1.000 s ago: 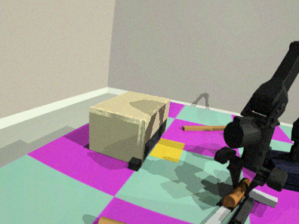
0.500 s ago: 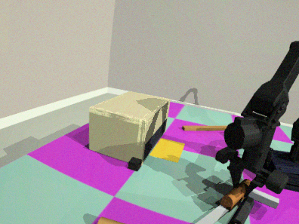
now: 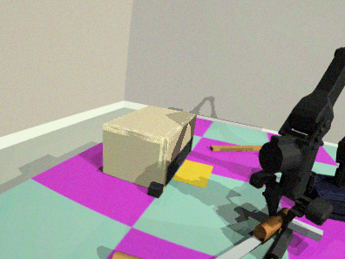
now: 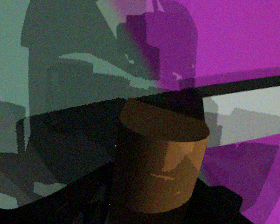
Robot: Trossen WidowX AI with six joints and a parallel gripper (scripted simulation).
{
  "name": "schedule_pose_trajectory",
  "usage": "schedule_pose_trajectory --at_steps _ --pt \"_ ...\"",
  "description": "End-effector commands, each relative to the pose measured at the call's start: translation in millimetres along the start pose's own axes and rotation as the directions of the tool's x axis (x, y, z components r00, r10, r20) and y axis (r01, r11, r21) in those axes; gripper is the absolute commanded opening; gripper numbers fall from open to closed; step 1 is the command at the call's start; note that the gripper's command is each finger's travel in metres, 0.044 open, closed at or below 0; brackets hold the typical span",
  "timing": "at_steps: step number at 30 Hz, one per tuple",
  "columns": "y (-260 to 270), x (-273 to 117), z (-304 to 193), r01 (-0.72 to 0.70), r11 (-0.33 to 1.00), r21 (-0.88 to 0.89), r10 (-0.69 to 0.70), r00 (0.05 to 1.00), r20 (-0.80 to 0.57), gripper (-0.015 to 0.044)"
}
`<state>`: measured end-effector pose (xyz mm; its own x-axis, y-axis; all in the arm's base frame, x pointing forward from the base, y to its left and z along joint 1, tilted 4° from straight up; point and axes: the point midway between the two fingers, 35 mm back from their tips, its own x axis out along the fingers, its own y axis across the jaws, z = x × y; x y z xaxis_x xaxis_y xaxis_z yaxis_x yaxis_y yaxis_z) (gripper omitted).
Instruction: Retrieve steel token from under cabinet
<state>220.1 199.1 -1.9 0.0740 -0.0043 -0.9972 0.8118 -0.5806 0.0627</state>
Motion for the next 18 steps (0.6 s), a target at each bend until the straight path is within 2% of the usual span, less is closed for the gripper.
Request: schedule_pose_trajectory --at_steps 1,18 --pt "1.7 -0.7 -1.2 -0.007 1.000 -0.021 0.007 1.000 -0.003 0.0000" --pt "1.5 -0.7 -1.4 -0.007 0.988 -0.157 0.007 1.000 -0.003 0.0000"
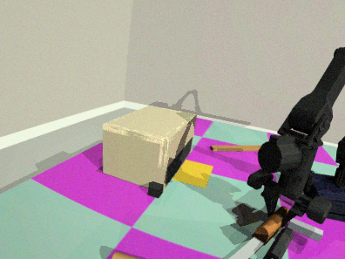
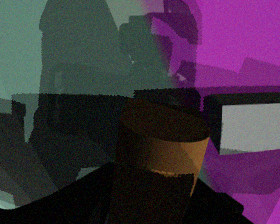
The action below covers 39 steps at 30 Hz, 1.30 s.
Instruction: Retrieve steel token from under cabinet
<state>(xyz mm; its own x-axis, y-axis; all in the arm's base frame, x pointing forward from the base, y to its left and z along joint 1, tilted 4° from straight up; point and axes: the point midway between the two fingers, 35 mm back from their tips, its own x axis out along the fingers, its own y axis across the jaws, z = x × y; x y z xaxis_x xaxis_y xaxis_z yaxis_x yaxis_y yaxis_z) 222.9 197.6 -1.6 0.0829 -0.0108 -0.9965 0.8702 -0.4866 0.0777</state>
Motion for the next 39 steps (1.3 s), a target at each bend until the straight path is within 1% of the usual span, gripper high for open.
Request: schedule_pose_trajectory --at_steps 1,29,39 --pt "-1.5 -0.6 -1.3 0.004 0.999 -0.054 -0.004 1.000 -0.004 0.0000" --pt "-1.7 -0.6 -1.8 0.003 0.961 -0.276 -0.004 1.000 -0.003 0.0000" --pt "-2.7 -0.6 -3.8 0.003 0.974 -0.225 -0.003 1.000 -0.003 0.0000"
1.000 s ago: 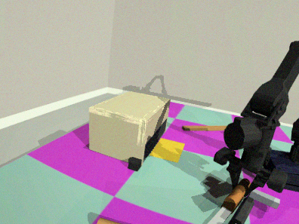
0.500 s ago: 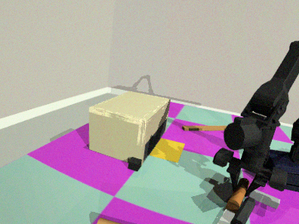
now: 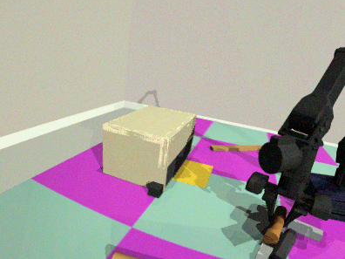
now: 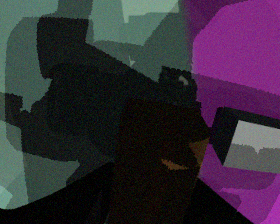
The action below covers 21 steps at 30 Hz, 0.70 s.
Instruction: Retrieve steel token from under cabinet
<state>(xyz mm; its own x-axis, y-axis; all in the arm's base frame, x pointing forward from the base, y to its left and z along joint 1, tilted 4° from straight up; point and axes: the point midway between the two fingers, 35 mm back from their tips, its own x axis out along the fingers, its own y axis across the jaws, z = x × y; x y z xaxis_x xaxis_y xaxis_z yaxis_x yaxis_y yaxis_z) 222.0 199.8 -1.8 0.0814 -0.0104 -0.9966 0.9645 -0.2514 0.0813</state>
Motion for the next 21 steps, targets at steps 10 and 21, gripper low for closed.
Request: schedule_pose_trajectory --at_steps 10,21 --pt "-0.8 -0.8 -5.2 0.001 0.995 0.100 -0.001 1.000 -0.004 0.0000" --pt "-1.2 -0.8 -7.2 0.001 0.983 0.181 0.000 1.000 -0.004 0.0000"
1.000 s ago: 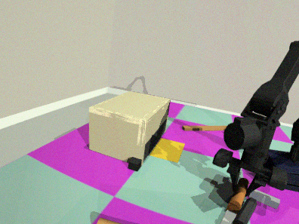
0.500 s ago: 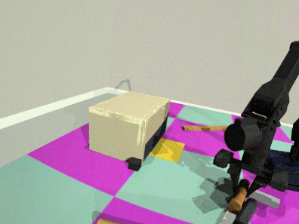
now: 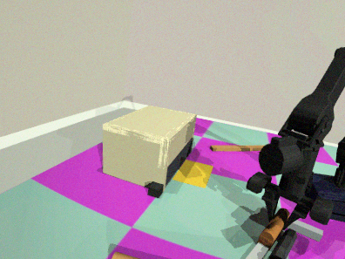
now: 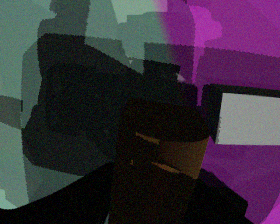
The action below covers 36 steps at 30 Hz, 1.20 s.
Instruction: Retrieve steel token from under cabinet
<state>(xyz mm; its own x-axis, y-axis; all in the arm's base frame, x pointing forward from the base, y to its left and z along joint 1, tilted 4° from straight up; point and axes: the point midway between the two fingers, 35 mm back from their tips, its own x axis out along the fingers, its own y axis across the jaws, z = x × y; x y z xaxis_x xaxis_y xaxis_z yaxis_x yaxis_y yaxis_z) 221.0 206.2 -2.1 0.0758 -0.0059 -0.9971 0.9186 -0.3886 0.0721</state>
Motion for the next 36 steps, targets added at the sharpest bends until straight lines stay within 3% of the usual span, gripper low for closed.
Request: schedule_pose_trajectory --at_steps 1,27,36 --pt "1.1 -0.9 -1.7 -0.006 0.999 0.045 0.006 1.000 -0.002 0.0000" --pt "-0.6 -0.9 -6.7 -0.005 0.972 0.234 0.006 1.000 -0.003 0.0000" --pt "-0.6 -0.9 -6.7 -0.006 0.983 0.184 0.006 1.000 -0.003 0.0000"
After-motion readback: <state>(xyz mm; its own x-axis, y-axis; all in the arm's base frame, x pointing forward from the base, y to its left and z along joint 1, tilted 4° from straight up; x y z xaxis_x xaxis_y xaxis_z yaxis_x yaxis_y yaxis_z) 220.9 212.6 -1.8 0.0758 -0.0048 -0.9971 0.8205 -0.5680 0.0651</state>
